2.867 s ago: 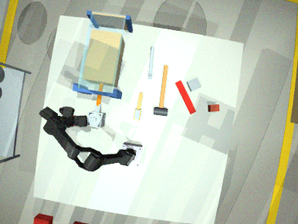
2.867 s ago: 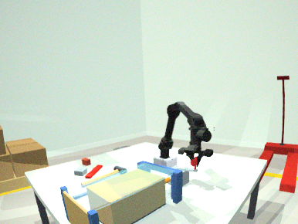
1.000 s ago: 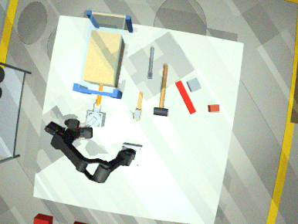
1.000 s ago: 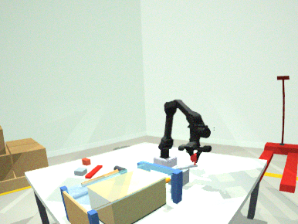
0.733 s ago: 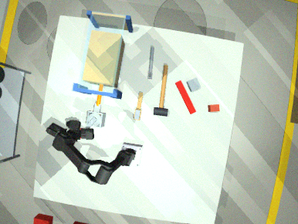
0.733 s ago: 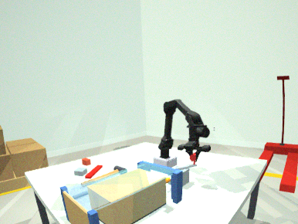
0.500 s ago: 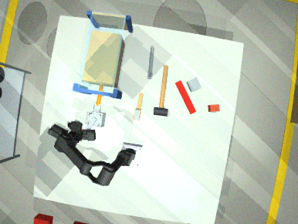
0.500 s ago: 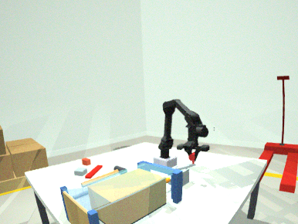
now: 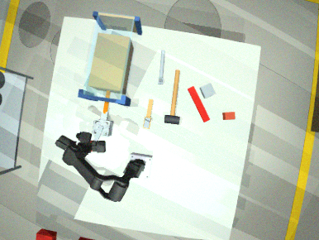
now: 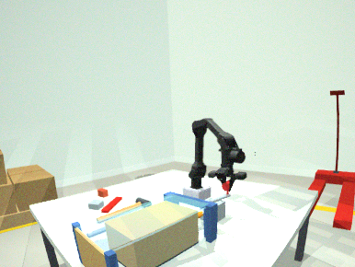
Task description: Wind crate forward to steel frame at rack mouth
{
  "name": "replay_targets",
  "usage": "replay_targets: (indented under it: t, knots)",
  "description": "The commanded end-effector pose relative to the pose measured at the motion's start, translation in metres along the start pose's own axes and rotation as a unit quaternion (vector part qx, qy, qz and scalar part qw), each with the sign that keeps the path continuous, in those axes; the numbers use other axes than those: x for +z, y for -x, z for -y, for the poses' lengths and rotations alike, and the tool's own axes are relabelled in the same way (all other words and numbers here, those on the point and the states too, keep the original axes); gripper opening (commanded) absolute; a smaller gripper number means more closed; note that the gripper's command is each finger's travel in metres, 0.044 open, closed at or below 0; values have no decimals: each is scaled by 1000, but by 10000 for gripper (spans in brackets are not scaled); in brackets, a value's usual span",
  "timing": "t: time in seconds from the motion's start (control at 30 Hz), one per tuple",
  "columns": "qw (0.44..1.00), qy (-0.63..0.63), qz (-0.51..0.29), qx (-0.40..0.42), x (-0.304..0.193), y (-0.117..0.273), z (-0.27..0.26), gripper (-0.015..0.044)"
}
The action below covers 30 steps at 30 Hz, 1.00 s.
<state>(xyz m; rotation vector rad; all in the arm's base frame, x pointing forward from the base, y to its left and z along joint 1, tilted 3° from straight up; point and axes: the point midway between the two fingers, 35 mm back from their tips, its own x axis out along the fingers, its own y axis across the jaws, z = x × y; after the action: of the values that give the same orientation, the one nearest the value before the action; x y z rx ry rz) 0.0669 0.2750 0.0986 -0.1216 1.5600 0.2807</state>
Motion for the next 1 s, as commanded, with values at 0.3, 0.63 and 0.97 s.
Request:
replay_targets:
  t: [0.3, 0.63, 0.97]
  knots:
    - [1000, 0, -10, -12, -9, -2, 25, 0]
    - [1000, 0, -10, -13, -10, -2, 38, 0]
    - [1000, 0, -9, -14, -6, -1, 65, 0]
